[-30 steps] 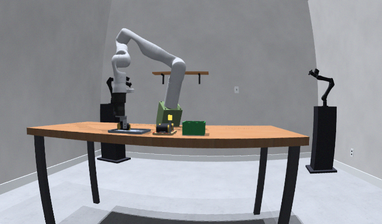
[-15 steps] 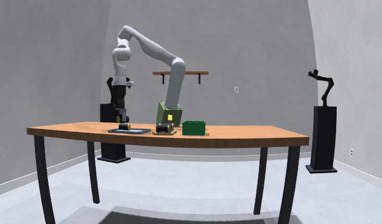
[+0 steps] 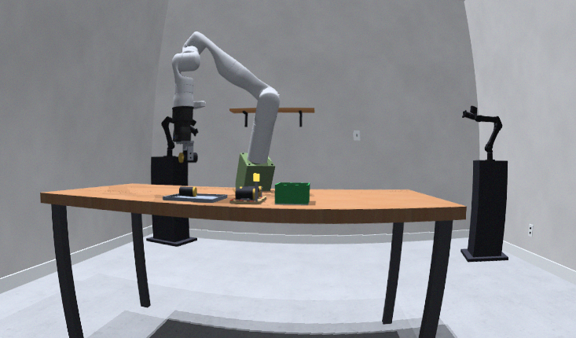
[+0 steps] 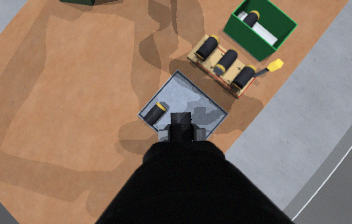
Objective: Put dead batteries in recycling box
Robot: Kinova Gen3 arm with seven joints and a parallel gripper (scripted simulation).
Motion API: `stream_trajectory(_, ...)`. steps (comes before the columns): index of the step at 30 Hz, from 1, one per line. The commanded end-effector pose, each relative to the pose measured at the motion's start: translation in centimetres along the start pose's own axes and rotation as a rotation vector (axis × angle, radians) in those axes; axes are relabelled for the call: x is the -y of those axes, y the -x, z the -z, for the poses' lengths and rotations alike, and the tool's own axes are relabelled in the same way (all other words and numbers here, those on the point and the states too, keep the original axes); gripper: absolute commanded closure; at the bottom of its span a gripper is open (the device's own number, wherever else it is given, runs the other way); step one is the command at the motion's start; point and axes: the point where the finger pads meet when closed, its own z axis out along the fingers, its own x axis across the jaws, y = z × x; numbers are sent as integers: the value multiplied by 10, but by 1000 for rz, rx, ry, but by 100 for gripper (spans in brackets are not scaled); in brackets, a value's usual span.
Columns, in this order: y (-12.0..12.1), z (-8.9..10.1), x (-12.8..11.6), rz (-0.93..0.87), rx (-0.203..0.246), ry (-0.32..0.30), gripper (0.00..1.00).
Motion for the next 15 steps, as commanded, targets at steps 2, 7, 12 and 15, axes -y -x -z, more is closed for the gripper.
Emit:
stream_trajectory(2, 7, 12, -8, -14, 7, 23, 43)
stream_trajectory(7, 7, 13, -8, -14, 7, 23, 43)
stream_trajectory(12, 7, 13, -8, -20, 7, 23, 43)
stream_trajectory(15, 7, 13, -8, -31, 7, 23, 43)
